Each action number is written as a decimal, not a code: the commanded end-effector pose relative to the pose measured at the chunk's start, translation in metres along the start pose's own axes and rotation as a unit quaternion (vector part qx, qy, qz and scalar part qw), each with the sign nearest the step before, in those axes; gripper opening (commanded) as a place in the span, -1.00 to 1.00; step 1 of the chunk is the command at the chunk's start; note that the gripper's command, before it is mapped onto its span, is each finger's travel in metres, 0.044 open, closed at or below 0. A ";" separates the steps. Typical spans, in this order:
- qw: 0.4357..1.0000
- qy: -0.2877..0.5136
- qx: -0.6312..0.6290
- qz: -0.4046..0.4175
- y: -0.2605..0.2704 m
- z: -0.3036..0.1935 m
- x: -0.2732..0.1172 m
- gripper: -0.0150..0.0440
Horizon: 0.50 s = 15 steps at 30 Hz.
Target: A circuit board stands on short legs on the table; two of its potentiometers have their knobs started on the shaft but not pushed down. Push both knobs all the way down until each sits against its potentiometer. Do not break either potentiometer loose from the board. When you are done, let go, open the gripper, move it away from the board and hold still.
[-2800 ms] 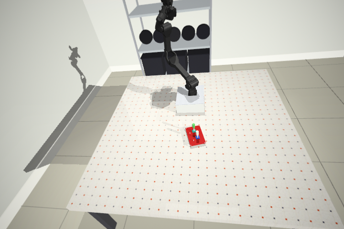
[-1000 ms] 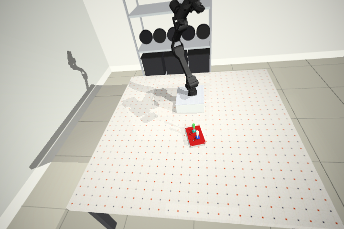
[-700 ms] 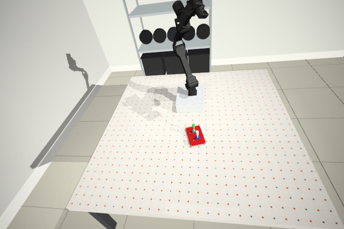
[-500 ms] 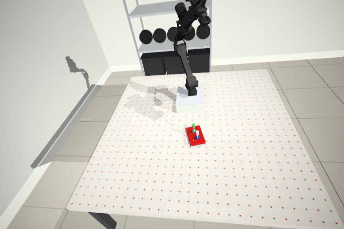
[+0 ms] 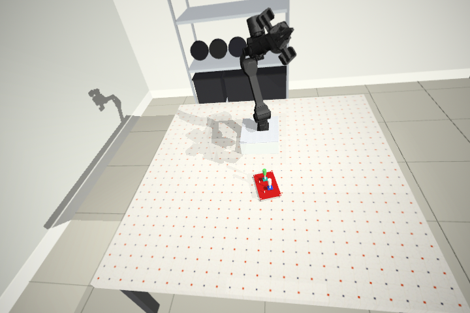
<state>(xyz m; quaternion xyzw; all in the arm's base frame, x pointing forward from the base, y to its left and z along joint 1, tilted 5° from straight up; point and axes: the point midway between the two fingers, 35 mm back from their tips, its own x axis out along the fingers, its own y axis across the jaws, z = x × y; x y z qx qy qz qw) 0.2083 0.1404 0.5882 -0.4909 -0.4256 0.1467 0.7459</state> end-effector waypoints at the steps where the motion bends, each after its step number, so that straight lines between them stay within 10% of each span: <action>1: 0.996 0.053 0.054 0.053 0.038 -0.033 0.010 -0.49; 15: 0.950 0.204 0.165 0.170 0.133 -0.114 0.006 -0.49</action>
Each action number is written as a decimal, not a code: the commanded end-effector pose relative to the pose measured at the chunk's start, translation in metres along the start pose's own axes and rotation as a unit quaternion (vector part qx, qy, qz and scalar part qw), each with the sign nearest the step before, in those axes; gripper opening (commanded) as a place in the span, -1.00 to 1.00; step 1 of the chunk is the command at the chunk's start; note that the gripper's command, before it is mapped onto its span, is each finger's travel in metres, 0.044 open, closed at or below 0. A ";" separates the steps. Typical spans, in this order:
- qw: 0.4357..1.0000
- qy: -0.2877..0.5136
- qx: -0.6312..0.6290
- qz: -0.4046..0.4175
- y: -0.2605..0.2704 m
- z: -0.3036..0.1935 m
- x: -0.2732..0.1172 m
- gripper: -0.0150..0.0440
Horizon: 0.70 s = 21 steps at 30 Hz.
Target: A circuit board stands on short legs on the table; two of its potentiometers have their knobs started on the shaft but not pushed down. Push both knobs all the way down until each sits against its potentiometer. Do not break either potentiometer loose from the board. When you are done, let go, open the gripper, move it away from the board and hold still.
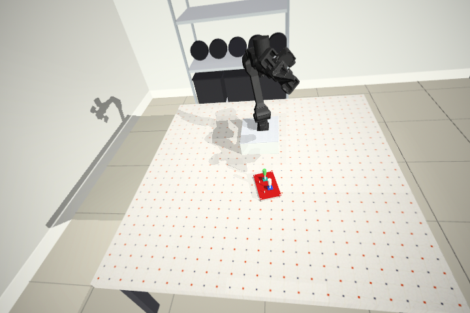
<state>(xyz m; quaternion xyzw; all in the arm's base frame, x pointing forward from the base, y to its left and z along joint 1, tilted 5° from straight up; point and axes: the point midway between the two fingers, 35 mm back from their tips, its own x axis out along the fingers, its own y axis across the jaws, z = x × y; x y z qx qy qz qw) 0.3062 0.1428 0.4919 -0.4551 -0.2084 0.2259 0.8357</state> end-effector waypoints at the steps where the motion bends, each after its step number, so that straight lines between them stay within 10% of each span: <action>1: 0.997 0.062 0.037 0.039 0.027 -0.038 0.011 -0.49; 21: 0.915 0.301 0.205 0.172 0.131 -0.163 0.013 -0.49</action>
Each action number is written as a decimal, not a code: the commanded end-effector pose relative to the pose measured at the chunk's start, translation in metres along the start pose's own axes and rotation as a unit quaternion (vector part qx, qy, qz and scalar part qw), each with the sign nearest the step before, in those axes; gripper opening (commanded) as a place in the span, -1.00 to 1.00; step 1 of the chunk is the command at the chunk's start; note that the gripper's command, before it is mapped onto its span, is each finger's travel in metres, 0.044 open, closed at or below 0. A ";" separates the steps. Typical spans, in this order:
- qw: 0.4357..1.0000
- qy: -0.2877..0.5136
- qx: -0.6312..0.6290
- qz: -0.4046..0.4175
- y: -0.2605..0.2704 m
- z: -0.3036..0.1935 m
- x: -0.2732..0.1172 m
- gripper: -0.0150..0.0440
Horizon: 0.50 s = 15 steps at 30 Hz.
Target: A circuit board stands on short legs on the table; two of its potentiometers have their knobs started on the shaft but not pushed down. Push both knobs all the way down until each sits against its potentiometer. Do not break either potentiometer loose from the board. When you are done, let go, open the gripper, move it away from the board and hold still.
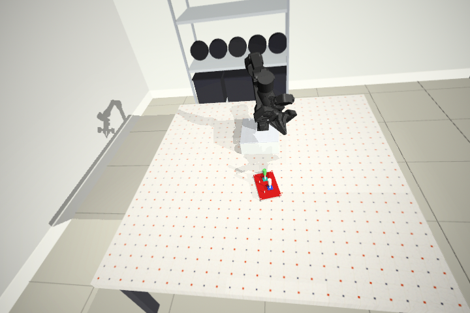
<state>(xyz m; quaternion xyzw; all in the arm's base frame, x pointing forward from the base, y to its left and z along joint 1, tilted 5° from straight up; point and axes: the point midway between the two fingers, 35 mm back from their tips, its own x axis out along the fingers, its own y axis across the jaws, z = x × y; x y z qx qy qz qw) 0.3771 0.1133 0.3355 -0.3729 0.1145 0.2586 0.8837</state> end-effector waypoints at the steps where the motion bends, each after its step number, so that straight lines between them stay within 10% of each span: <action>1: 0.996 0.071 0.048 0.034 0.016 -0.037 0.018 -0.49; 15: 0.945 0.262 0.166 0.103 0.060 -0.131 0.037 -0.49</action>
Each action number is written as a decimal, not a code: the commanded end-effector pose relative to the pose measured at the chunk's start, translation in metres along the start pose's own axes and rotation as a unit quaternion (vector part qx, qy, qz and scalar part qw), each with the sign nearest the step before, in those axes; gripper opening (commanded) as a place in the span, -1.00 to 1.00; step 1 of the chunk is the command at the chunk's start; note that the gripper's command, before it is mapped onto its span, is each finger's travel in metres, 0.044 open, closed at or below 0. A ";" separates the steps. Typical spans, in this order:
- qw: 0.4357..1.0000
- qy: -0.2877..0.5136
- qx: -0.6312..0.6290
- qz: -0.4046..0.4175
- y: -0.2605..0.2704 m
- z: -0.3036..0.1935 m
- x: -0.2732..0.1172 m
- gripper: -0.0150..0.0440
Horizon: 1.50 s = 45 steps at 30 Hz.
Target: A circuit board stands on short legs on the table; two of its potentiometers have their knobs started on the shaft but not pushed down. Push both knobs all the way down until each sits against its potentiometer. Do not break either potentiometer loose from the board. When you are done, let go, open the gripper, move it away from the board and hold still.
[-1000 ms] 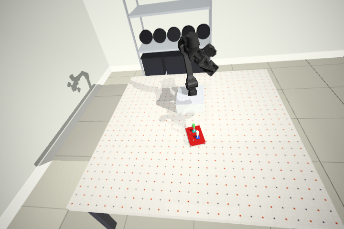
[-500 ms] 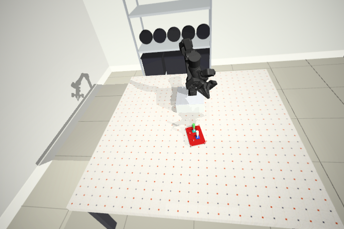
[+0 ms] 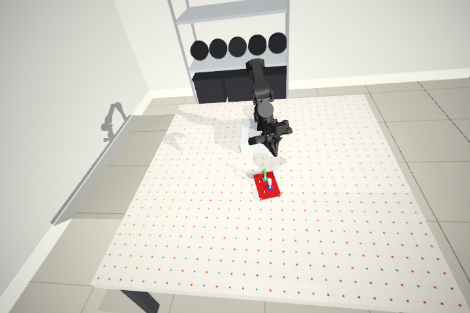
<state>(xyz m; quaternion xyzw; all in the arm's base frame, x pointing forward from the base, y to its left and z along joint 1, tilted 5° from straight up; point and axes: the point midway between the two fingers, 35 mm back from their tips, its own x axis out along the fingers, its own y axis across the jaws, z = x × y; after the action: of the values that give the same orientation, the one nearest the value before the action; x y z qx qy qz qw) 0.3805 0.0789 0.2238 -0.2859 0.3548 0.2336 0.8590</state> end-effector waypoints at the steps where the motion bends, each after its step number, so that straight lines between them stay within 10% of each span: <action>1: 0.996 0.076 0.044 0.023 0.007 -0.034 0.019 -0.49; 18: 0.934 0.308 0.164 0.071 0.035 -0.134 0.042 -0.49; 45: 0.933 0.311 0.165 0.072 0.042 -0.151 0.065 -0.49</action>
<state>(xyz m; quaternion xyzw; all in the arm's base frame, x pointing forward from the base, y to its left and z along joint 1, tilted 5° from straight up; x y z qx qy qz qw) 0.3256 0.0240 0.0813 -0.1722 0.6537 0.1347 0.7245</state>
